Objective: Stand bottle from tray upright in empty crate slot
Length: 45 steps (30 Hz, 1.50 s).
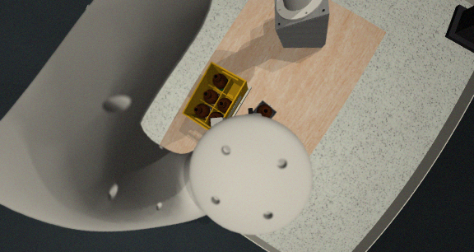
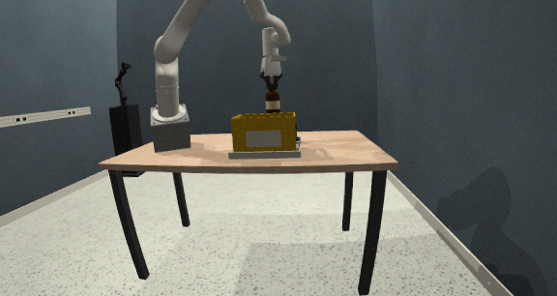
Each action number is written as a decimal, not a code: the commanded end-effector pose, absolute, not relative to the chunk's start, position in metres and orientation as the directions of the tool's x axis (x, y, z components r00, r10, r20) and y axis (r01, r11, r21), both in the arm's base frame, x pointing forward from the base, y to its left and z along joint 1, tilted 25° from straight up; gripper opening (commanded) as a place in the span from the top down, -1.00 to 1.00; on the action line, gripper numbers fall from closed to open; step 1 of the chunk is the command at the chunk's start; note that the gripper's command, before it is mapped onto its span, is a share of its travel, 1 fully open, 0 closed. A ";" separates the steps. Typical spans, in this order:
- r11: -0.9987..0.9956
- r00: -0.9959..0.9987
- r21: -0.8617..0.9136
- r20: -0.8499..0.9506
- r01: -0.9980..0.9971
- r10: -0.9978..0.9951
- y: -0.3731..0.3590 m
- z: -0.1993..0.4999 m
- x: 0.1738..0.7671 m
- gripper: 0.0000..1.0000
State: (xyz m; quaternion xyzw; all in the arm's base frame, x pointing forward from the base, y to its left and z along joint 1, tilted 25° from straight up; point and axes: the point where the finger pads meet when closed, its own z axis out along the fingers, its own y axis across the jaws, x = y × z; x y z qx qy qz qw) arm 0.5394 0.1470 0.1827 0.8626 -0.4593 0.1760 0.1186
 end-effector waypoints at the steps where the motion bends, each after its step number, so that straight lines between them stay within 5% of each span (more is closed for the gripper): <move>1: -0.550 0.516 0.041 0.413 -0.834 -0.751 0.148 0.184 0.540 1.00; 45: -0.550 0.516 0.041 0.413 -0.834 -0.751 0.156 0.204 0.536 1.00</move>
